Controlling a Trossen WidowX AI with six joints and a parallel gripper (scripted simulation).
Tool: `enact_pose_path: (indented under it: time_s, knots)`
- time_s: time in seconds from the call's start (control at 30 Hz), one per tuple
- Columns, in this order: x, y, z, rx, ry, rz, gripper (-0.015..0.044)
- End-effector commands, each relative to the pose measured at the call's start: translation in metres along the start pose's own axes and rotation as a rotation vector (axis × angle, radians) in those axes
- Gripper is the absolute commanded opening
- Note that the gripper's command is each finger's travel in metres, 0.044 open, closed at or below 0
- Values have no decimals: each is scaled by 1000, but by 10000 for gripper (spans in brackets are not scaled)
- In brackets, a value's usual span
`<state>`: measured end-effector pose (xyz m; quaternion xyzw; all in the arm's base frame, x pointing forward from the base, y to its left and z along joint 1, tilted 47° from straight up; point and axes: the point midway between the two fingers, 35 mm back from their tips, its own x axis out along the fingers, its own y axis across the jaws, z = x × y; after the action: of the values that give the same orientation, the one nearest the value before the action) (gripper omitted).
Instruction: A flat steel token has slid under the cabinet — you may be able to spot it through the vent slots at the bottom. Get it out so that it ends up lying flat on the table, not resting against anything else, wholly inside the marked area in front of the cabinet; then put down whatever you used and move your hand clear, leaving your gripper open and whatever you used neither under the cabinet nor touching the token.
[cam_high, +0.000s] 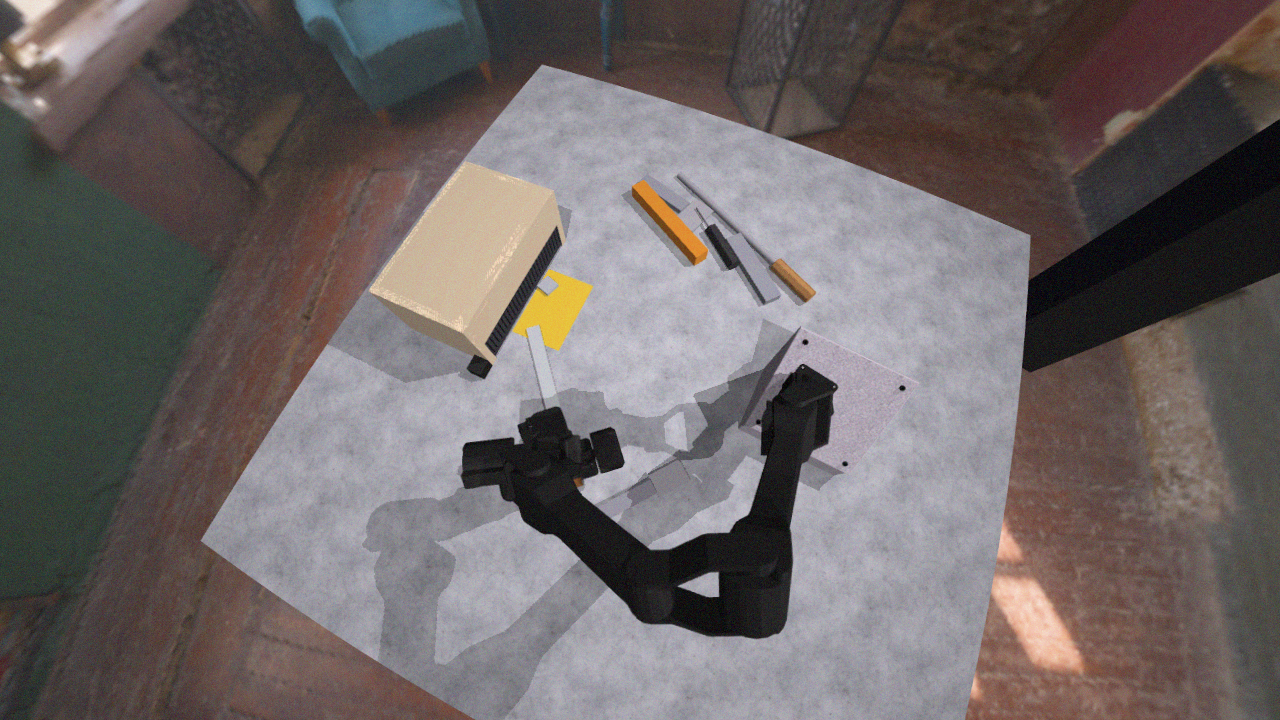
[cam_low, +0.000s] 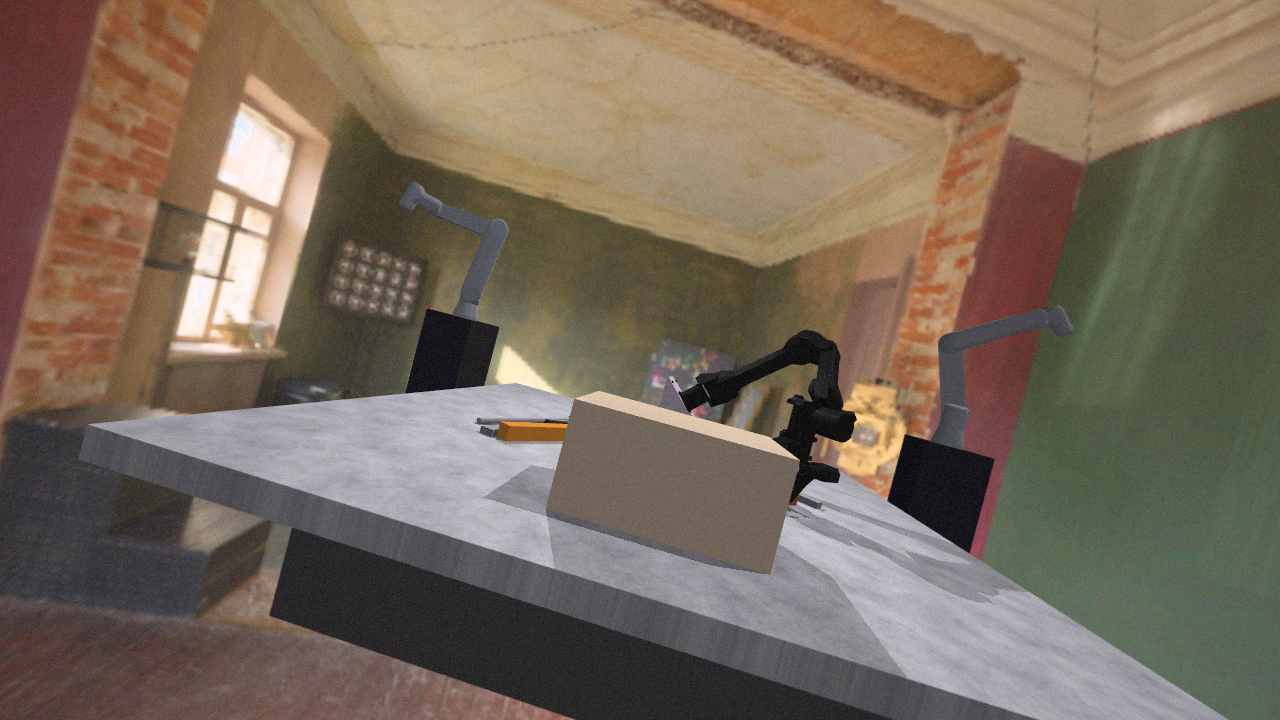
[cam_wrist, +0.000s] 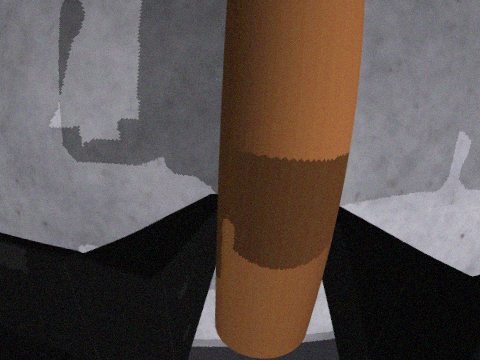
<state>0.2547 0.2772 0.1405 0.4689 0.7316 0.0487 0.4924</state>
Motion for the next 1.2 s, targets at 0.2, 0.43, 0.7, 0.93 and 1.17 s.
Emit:
enact_pose_path:
  time_s: [0.2,0.43,0.7,0.93,1.17]
  knots:
    - [-3,0,-17,1,-1,4,0]
    - [-3,0,-28,1,0,4,0]
    - [-4,-1,-33,1,0,5,0]
    - [-4,-7,-31,1,0,4,0]
    - [-3,-13,-29,1,0,4,0]
